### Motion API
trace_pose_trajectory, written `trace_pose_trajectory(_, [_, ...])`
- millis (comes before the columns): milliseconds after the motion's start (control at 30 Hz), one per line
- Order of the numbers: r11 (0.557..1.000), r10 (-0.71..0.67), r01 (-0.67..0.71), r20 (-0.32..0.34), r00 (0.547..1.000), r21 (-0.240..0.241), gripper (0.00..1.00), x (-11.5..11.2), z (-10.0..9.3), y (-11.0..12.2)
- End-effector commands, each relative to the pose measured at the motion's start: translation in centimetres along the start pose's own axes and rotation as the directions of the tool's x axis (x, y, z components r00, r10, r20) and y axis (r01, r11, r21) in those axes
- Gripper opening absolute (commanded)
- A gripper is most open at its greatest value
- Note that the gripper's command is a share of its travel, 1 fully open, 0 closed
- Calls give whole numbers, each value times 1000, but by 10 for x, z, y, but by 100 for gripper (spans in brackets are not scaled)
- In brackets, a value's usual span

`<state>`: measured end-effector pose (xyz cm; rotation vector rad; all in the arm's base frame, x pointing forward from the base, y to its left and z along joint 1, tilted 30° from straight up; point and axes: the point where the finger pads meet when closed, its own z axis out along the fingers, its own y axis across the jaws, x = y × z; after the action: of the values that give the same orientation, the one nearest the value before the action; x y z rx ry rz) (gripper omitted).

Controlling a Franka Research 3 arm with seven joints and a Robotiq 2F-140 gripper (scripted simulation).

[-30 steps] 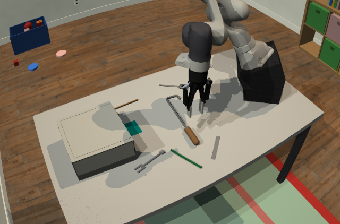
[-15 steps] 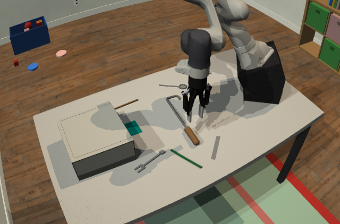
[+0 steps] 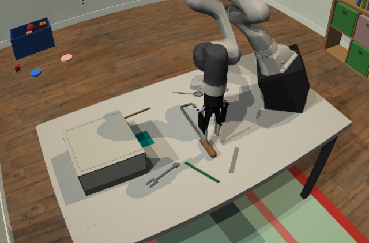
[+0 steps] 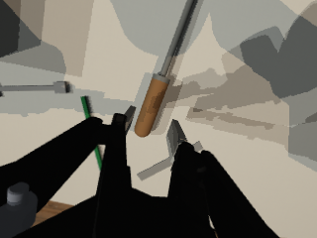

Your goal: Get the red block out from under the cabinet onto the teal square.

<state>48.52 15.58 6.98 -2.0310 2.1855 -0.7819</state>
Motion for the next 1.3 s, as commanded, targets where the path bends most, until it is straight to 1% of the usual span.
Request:
trace_pose_trajectory(0, [999, 39, -40, 12, 999, 14, 34, -4, 11, -4])
trace_pose_trajectory(167, [999, 39, -40, 12, 999, 14, 34, -4, 26, -4])
trace_pose_trajectory(233, [999, 39, -40, 12, 999, 14, 34, -4, 26, -4])
trace_pose_trajectory(533, [999, 39, -40, 12, 999, 14, 34, -4, 40, -4])
trace_pose_trajectory(1267, [999, 39, -40, 12, 999, 14, 34, -4, 42, -4])
